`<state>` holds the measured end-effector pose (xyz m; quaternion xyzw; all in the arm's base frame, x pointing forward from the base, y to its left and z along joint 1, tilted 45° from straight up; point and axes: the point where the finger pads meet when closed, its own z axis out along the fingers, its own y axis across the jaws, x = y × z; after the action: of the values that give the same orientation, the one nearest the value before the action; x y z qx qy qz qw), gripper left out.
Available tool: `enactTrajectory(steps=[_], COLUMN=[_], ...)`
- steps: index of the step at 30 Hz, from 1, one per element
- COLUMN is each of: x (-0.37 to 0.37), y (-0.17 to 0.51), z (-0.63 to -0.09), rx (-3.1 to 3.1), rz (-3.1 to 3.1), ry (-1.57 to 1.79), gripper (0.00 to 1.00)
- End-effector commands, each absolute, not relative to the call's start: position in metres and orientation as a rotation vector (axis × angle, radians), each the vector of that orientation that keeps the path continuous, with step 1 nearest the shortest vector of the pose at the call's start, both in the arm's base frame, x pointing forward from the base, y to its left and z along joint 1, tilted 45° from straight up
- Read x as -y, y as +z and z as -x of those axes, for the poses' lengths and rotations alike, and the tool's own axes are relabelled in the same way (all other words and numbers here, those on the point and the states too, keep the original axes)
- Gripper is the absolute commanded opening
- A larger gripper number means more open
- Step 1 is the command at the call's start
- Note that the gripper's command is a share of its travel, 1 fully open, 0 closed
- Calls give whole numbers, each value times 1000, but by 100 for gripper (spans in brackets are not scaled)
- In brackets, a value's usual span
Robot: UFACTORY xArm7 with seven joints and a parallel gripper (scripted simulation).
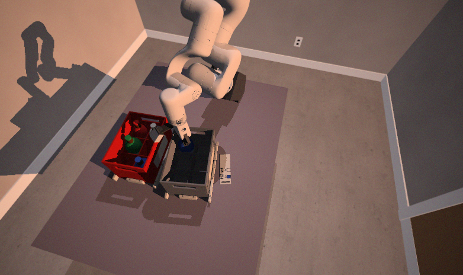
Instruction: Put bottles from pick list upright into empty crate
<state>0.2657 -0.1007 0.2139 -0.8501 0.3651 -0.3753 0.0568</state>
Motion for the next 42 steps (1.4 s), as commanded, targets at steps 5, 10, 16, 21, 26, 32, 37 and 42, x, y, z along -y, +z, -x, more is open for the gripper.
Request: enactTrajectory(steps=[5,10,16,21,26,32,37,42], x=[101,101,101,101,98,95,94,91], y=[215,215,215,217,227,238,244,253], z=[-266,-266,-266,-264,-255,-244,-239,-229], rx=[-1107,-1107,-1107,-1107,-1107,-1107,-1107,-1107], rz=[2577,2577,2577,2577,2577,2577,2577,2577], ry=[-1142,-1142,-1142,-1142,-1142,-1142,-1142,-1142], gripper=[65,65,65,65,65,65,65,65])
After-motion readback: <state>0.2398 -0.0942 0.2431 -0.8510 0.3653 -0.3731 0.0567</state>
